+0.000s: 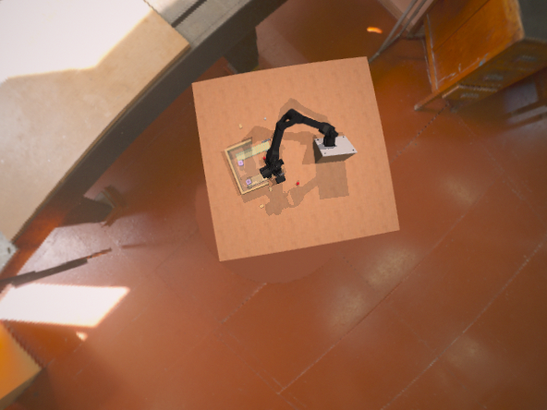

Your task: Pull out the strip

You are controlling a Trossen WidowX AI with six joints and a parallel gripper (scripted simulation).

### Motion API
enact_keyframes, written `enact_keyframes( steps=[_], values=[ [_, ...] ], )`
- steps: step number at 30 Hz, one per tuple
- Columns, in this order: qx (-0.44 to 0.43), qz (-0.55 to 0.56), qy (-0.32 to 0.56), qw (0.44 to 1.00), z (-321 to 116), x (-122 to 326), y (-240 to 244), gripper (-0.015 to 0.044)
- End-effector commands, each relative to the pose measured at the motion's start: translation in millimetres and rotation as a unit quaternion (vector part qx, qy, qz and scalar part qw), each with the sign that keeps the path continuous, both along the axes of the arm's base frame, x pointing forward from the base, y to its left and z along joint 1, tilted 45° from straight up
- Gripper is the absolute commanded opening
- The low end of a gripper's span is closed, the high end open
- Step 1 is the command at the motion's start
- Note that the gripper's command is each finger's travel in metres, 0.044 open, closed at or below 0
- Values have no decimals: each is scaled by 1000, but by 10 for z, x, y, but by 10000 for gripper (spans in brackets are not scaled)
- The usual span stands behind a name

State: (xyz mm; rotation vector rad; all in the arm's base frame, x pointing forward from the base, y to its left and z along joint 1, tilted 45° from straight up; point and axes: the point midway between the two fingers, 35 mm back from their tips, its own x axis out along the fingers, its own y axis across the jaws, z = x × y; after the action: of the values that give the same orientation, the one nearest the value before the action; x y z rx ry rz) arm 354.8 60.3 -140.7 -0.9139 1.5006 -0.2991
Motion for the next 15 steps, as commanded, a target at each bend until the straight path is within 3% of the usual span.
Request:
enact_keyframes(
  steps=[1,15],
  values=[
    [-1,-1,1,1000,-16,7,-30,0],
    [-1,-1,1,1000,-16,-52,-51,0]
  ],
)
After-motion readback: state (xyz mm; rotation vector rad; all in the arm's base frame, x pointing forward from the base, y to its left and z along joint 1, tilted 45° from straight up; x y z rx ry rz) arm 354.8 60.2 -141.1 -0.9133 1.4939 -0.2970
